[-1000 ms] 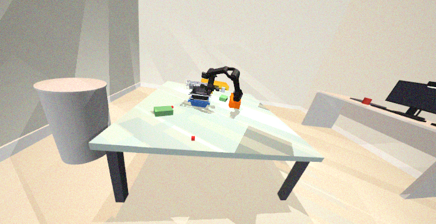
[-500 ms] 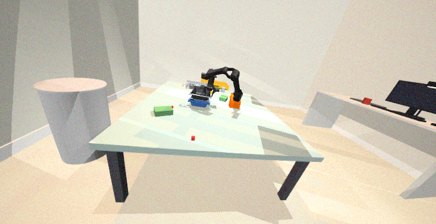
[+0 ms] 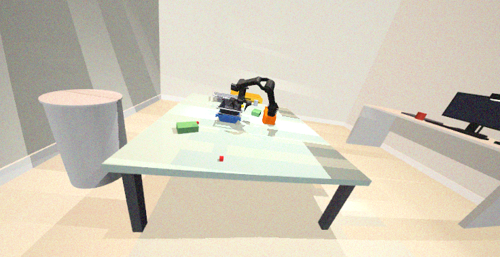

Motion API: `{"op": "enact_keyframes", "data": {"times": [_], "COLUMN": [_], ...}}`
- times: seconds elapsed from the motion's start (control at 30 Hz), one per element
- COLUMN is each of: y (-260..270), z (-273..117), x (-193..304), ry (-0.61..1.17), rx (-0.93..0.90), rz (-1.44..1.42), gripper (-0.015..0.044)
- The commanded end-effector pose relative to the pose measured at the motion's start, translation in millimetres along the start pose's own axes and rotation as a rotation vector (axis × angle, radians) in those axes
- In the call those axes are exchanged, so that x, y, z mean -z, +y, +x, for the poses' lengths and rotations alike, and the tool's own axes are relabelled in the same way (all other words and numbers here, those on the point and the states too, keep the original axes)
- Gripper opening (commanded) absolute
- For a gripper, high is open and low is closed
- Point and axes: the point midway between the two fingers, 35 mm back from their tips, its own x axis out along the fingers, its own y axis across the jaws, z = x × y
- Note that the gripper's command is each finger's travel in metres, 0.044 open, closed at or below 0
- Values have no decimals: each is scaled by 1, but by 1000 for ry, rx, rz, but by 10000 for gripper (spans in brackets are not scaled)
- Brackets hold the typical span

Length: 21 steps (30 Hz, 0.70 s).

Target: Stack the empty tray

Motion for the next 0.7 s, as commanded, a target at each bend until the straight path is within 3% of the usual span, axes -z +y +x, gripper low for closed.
{"op": "enact_keyframes", "data": {"times": [0.0, 0.67], "y": [-1, 0], "z": [-5, -110], "x": [0, 1], "ry": [1, 1], "rx": [0, 0], "rz": [0, -4], "gripper": [440, 440]}}
